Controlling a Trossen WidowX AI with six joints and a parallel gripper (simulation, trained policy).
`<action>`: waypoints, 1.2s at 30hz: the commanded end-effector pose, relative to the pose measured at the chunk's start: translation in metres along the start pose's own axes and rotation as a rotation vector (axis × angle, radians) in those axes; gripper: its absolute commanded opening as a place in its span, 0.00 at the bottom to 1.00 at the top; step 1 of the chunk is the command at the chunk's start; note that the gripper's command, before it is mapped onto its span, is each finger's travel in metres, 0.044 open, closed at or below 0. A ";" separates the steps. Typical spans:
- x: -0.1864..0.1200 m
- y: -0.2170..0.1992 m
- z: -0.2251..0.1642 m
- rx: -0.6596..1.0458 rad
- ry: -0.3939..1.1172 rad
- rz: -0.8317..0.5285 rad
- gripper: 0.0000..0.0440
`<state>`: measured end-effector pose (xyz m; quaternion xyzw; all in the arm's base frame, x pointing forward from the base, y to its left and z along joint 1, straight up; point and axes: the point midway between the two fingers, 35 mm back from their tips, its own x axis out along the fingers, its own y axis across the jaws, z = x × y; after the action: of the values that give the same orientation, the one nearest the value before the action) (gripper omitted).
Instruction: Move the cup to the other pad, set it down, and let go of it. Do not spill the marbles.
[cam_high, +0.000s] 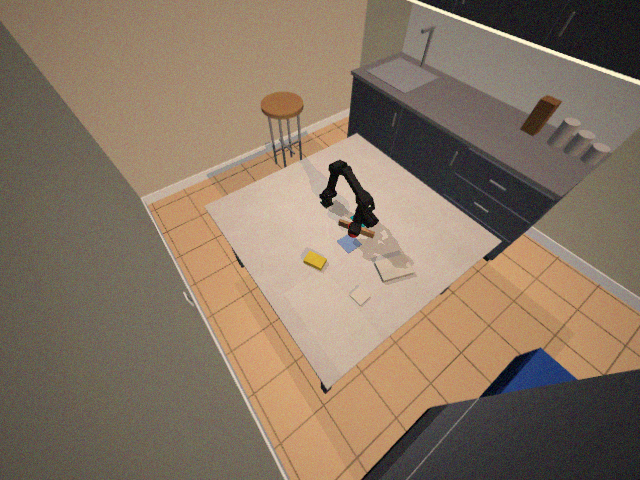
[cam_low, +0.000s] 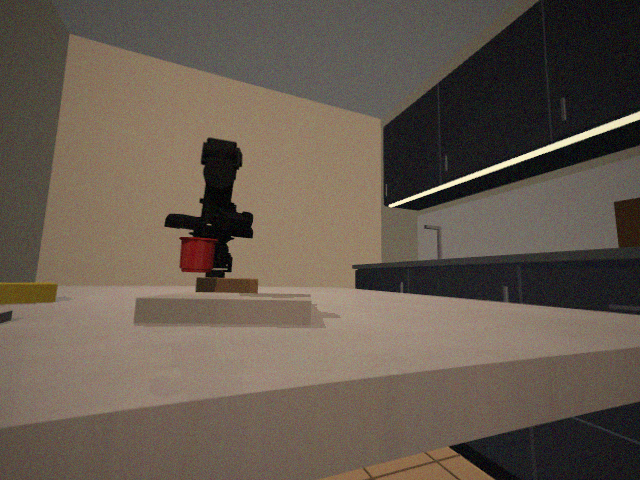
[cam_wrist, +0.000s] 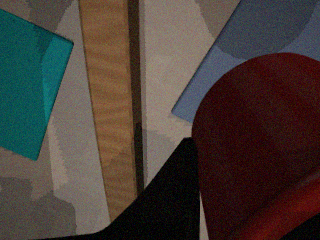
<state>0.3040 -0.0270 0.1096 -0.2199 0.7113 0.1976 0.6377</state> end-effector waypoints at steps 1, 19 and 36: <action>-0.009 0.007 0.005 -0.024 -0.021 -0.006 0.00; -0.026 0.053 0.034 -0.137 -0.095 -0.060 0.01; -0.019 0.106 0.050 -0.225 -0.146 -0.086 0.00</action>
<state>0.2911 0.0828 0.1258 -0.3050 0.6292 0.2608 0.6656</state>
